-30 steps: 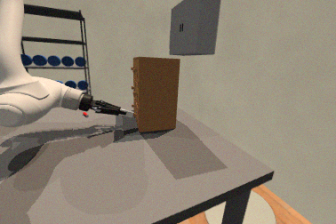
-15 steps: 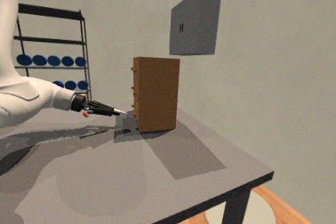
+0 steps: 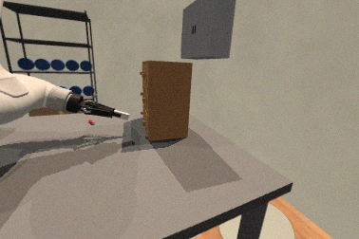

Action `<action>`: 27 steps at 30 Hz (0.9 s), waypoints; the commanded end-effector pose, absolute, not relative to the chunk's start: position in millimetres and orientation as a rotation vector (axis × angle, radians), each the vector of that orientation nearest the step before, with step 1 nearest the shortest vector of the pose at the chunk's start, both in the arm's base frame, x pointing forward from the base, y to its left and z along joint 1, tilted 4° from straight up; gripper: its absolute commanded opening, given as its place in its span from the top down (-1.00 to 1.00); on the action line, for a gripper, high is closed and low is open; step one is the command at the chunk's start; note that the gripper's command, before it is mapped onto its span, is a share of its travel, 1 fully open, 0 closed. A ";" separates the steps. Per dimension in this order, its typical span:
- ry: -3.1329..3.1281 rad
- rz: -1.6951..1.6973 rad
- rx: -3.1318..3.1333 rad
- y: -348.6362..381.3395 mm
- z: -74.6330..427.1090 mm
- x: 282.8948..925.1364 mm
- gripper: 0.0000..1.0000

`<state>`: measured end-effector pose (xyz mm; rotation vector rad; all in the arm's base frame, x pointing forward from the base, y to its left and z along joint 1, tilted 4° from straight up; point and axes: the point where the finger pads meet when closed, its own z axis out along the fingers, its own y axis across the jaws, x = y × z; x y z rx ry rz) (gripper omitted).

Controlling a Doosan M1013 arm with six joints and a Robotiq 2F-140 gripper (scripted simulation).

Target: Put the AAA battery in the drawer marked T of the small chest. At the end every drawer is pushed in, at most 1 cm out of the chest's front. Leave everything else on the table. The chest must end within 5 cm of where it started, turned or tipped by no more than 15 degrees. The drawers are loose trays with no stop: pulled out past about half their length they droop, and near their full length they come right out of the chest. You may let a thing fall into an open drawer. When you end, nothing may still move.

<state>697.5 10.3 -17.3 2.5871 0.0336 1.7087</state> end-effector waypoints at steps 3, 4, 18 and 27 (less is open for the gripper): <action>0.033 1.697 2.593 12.4 29.3 671.5 1.00; 0.033 1.697 2.593 12.8 36.2 668.4 1.00; 0.033 1.681 2.603 13.4 49.4 662.1 1.00; 0.030 1.585 2.662 13.7 55.8 656.4 1.00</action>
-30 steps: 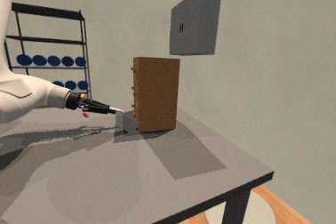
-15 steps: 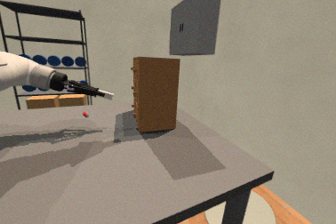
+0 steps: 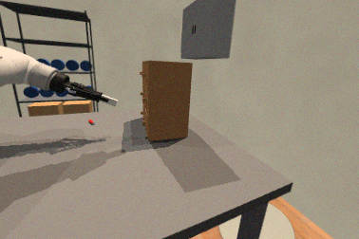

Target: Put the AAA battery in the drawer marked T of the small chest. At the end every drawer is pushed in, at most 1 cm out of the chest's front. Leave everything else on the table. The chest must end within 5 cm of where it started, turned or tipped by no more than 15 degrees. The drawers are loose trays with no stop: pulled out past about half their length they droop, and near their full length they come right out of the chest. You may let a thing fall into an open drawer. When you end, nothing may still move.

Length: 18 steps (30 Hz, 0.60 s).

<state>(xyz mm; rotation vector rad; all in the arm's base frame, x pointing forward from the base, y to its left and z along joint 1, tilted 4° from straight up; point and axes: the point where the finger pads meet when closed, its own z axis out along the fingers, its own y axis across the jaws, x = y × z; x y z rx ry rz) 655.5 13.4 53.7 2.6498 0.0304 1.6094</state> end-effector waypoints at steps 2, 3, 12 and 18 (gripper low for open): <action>0.029 1.535 2.691 13.9 58.9 653.5 1.00; 0.029 1.506 2.707 14.0 60.9 651.7 1.00; 0.017 1.135 2.875 13.4 83.5 631.0 1.00; 0.015 1.083 2.893 13.2 87.1 628.4 1.00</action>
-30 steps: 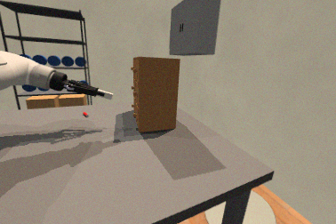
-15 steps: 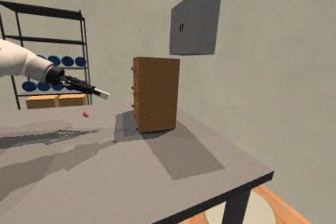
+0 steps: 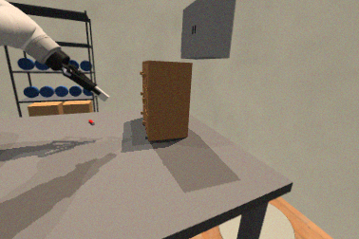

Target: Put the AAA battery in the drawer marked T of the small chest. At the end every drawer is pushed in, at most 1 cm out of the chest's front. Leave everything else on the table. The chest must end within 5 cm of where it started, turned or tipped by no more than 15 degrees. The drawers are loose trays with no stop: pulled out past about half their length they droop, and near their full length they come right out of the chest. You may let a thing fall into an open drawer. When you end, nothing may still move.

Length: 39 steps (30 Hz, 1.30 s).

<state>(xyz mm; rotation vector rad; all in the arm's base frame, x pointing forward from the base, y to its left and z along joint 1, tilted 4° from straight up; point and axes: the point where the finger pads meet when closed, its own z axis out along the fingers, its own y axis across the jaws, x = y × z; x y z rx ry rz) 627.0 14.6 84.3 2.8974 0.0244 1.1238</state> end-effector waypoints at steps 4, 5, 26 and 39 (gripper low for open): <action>0.008 1.062 2.889 9.3 87.8 627.2 1.00; 0.007 1.056 2.889 8.7 87.9 626.8 1.00; 0.013 0.867 2.971 15.9 99.7 616.7 1.00; -0.004 0.172 3.090 18.1 139.3 581.0 1.00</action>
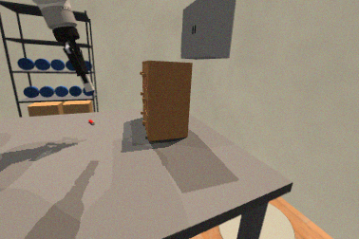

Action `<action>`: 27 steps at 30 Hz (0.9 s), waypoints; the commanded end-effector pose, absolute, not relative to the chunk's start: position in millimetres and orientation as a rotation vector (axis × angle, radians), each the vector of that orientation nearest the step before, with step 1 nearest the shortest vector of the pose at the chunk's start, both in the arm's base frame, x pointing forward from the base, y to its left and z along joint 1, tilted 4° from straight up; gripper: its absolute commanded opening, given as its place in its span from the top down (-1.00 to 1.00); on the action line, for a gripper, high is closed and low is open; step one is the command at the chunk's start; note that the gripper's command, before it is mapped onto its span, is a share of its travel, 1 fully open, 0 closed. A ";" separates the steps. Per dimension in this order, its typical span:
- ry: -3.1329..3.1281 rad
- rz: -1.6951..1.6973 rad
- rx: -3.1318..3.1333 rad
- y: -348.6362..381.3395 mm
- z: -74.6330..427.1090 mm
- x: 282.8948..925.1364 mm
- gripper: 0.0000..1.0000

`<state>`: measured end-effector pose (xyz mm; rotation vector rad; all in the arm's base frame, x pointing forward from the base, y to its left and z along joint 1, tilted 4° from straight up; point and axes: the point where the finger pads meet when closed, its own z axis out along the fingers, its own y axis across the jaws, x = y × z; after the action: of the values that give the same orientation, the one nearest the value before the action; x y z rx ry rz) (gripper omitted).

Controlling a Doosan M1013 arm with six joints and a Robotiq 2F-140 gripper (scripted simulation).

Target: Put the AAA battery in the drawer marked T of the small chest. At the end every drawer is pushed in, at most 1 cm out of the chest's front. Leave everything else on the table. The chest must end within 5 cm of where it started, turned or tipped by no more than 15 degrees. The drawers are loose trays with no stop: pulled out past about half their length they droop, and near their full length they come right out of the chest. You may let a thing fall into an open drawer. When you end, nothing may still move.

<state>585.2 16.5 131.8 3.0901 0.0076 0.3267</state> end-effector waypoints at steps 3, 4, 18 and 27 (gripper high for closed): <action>-0.007 0.053 3.094 18.4 146.1 574.9 1.00; -0.007 0.021 3.094 18.5 147.8 573.3 1.00; -0.010 -0.097 3.093 18.9 154.5 567.4 1.00; -0.010 -0.097 3.093 18.9 154.5 567.4 1.00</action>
<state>565.7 17.9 152.7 3.0939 -0.0064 -0.0940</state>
